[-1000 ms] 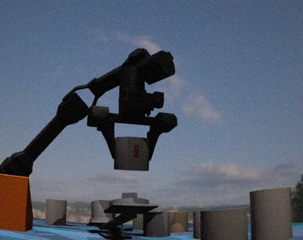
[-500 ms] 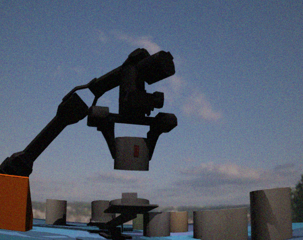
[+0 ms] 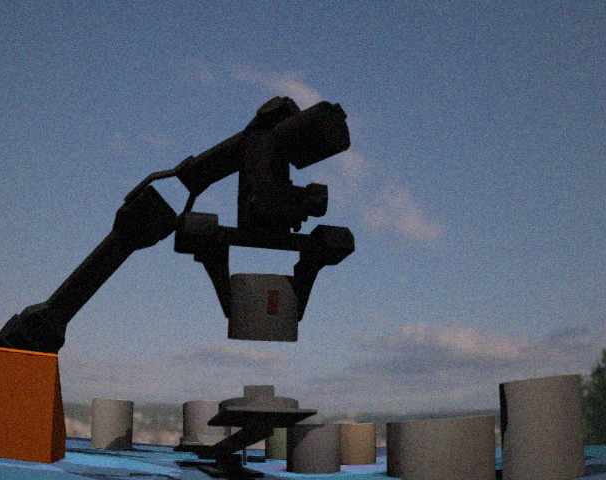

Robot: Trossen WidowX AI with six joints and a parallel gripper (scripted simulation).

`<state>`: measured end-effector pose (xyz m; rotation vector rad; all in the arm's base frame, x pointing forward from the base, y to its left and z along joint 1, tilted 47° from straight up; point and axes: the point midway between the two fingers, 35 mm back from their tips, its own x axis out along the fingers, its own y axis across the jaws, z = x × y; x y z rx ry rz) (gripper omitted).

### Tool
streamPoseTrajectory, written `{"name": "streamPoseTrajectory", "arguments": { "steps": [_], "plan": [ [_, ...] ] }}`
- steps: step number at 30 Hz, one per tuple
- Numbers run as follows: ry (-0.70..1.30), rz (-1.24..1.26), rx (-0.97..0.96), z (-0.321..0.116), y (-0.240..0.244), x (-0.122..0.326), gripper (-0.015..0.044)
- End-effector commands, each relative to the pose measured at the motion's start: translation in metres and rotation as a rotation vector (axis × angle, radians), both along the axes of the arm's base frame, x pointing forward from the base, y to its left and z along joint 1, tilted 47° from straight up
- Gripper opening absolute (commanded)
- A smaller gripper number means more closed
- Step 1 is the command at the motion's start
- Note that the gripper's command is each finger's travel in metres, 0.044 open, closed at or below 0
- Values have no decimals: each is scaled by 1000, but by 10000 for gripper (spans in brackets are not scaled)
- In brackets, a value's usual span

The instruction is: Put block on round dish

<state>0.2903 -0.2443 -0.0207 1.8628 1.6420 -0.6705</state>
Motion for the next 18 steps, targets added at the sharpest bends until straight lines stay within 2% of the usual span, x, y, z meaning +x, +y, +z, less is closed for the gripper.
{"name": "streamPoseTrajectory", "arguments": {
  "steps": [1,8,18],
  "plan": [
    [0,-1,0,0,0,0,0],
    [0,0,-2,-3,-2,-3,0],
    [0,10,-20,-49,-19,-53,0]
  ]
}}
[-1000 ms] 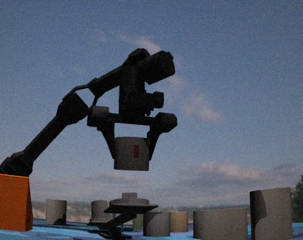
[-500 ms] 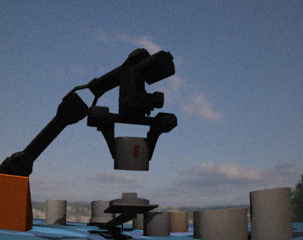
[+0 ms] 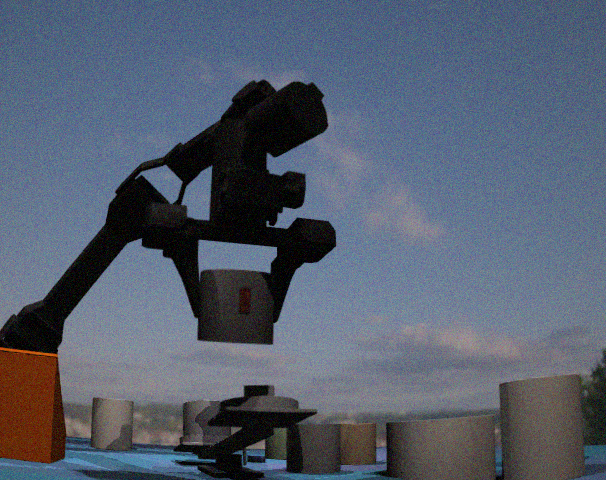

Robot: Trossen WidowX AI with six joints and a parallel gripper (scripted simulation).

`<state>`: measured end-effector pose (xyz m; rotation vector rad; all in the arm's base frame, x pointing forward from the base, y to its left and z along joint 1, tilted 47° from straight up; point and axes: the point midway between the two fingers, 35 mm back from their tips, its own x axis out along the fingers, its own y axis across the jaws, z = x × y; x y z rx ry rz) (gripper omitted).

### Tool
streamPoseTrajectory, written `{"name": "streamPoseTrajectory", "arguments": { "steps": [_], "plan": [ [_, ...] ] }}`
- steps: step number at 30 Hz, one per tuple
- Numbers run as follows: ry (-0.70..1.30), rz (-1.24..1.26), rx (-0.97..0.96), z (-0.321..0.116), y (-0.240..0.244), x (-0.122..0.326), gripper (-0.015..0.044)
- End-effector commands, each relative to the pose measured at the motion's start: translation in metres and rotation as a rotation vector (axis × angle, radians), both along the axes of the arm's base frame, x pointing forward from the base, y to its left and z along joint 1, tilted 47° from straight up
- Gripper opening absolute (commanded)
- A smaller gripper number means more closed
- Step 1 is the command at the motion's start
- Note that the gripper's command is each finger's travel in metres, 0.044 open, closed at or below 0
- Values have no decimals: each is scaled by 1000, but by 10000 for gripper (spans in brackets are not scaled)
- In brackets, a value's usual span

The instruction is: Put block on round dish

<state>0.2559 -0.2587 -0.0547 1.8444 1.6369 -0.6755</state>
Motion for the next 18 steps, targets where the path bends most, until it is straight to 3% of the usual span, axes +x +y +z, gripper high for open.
{"name": "streamPoseTrajectory", "arguments": {
  "steps": [1,18],
  "plan": [
    [3,3,-5,-19,-6,-24,0],
    [-1,29,-8,-87,-5,-116,0]
  ]
}}
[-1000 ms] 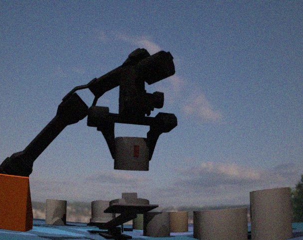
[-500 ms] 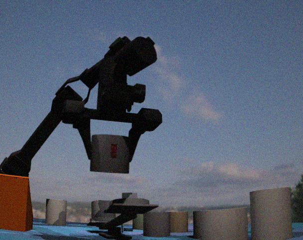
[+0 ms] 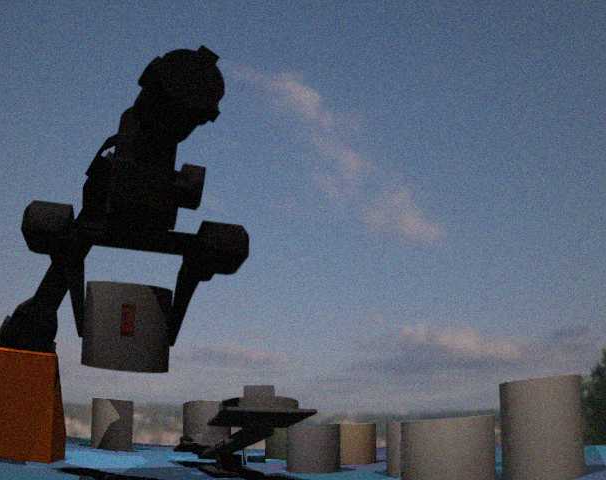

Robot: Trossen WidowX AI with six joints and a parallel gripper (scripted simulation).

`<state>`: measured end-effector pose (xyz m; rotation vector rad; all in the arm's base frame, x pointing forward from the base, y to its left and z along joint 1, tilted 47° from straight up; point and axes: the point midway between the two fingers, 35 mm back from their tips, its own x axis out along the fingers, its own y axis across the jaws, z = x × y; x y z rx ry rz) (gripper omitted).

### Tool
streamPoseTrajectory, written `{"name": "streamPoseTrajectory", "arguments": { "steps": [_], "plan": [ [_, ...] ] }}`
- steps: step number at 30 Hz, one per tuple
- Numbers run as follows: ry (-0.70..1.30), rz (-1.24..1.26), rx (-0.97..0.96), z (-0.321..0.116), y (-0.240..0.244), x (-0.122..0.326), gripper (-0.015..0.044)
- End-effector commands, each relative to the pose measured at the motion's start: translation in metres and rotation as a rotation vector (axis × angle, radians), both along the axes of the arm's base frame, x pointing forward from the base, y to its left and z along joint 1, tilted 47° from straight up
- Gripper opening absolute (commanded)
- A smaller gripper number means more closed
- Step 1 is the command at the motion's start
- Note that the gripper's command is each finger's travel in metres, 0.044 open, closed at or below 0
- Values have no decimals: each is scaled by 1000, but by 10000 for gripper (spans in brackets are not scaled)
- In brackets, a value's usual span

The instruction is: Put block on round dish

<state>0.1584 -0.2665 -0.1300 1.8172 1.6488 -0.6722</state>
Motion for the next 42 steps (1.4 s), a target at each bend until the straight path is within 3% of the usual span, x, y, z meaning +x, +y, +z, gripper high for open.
{"name": "streamPoseTrajectory", "arguments": {
  "steps": [1,12,42],
  "plan": [
    [-1,9,2,-15,4,-24,0],
    [-10,28,16,-48,24,-76,0],
    [-11,28,17,-87,64,-71,0]
  ]
}}
